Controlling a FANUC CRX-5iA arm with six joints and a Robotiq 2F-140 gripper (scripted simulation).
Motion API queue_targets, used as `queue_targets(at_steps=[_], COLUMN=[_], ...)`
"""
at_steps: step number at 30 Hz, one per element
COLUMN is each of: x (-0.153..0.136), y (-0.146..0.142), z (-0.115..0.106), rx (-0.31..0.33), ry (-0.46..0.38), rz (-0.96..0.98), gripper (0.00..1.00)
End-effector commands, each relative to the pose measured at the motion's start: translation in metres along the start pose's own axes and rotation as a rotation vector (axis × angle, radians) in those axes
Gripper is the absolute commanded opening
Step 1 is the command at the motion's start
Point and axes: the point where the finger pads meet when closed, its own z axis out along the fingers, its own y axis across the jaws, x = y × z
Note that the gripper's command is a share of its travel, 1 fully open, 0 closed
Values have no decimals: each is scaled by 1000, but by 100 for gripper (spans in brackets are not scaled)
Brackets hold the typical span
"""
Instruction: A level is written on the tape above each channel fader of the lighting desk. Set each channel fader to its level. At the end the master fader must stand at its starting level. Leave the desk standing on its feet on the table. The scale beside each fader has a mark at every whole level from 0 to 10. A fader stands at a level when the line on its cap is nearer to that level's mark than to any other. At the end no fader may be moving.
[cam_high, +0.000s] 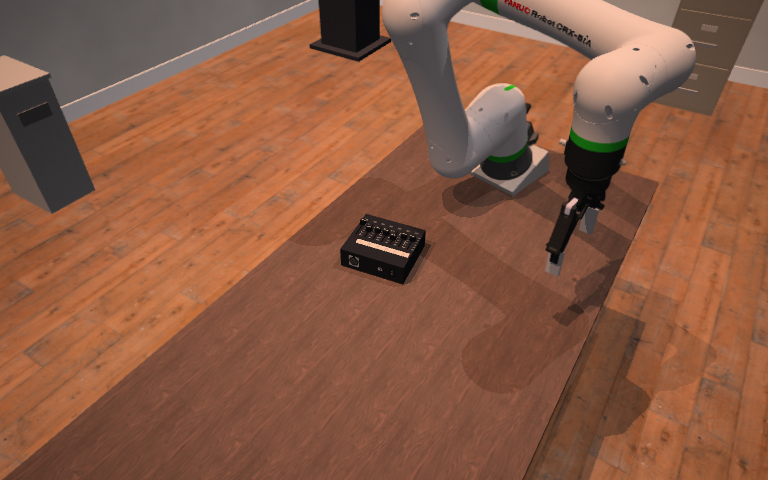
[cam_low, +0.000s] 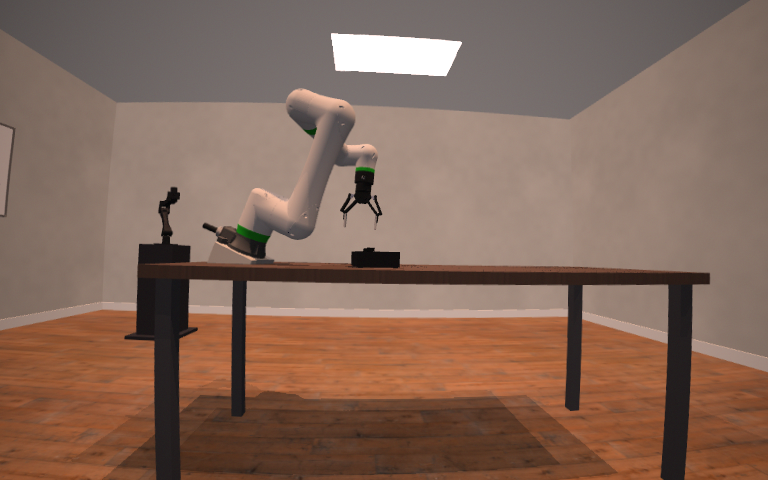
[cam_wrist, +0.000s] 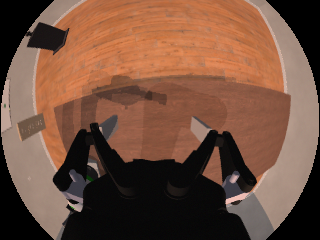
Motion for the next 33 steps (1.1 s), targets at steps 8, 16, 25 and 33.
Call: queue_targets(at_steps=[8, 16, 25, 33], x=[0, 0, -50, -119], y=[0, 0, 38, 76], z=[0, 0, 2, 1], rx=[0, 0, 7, 8], ry=[0, 0, 2, 5], rz=[0, 0, 202, 465], gripper=[100, 100, 100, 100])
